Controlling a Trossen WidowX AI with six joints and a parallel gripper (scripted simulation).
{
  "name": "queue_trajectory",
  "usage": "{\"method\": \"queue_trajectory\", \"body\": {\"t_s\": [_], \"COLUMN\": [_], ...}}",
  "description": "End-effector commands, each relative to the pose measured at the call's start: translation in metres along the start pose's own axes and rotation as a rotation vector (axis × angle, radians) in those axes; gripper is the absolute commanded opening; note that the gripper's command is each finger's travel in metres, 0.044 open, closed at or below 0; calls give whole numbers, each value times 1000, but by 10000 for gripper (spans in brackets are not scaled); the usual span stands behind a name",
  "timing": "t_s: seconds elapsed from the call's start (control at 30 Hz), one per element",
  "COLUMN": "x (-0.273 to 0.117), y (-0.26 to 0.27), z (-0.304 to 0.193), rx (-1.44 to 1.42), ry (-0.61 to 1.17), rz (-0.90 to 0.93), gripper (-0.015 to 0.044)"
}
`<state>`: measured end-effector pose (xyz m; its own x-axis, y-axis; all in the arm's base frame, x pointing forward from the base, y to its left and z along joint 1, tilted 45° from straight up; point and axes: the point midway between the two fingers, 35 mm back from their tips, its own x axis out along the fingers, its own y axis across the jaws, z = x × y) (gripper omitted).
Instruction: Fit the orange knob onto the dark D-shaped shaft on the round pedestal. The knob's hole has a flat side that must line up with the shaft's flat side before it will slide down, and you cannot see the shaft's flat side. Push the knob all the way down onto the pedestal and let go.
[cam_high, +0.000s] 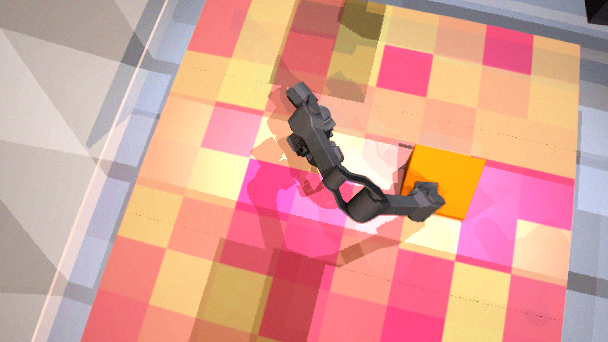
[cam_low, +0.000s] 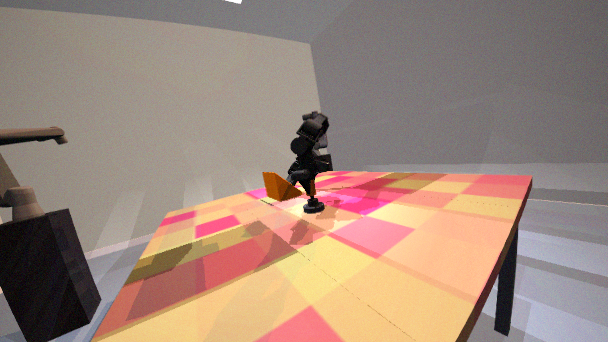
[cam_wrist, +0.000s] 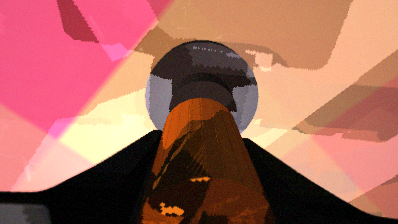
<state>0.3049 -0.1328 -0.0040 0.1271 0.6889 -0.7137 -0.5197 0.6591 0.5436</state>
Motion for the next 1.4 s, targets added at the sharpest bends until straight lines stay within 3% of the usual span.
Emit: {"method": "queue_trajectory", "body": {"t_s": [0.0,1.37], "x": [-4,-4], "y": [0,0], "z": [3,3], "rx": [-10,-10], "ry": [-2,-3], "rz": [-9,-9], "gripper": [0,0]}}
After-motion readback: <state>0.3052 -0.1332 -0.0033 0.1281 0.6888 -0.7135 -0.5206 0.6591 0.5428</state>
